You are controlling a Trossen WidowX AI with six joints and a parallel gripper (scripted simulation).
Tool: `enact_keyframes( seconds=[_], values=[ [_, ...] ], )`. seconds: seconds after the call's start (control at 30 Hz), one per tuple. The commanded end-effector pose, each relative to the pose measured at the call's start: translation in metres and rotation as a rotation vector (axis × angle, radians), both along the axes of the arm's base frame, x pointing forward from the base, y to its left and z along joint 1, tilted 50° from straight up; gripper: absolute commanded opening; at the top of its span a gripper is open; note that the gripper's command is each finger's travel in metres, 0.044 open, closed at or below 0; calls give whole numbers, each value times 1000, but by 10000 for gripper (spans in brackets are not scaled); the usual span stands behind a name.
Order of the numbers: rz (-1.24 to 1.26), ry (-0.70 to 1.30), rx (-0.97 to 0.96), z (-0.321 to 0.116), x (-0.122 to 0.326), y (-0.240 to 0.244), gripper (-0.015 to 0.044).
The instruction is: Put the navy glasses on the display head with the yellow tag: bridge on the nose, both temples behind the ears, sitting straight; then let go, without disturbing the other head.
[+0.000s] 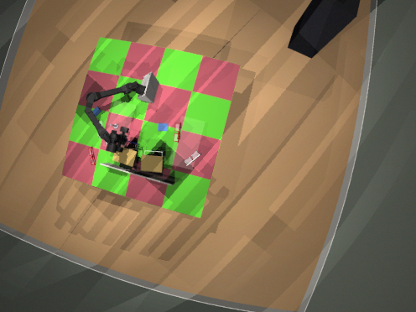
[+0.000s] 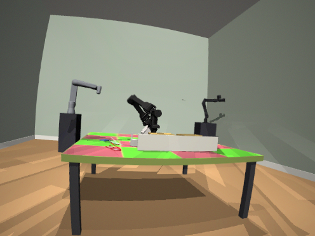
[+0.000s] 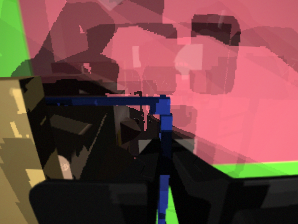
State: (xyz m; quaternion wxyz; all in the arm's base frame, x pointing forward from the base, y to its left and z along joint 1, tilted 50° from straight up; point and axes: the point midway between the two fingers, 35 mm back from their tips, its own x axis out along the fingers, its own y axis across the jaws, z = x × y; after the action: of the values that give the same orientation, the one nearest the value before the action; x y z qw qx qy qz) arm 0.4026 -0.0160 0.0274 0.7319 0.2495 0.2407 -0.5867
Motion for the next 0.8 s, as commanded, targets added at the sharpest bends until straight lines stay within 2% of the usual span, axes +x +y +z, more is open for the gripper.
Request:
enact_keyframes(
  seconds=[0.0, 0.77],
  values=[
    [3, 1, -2, 1, 6, 1, 0],
    [3, 0, -2, 1, 21, 2, 0]
  ],
)
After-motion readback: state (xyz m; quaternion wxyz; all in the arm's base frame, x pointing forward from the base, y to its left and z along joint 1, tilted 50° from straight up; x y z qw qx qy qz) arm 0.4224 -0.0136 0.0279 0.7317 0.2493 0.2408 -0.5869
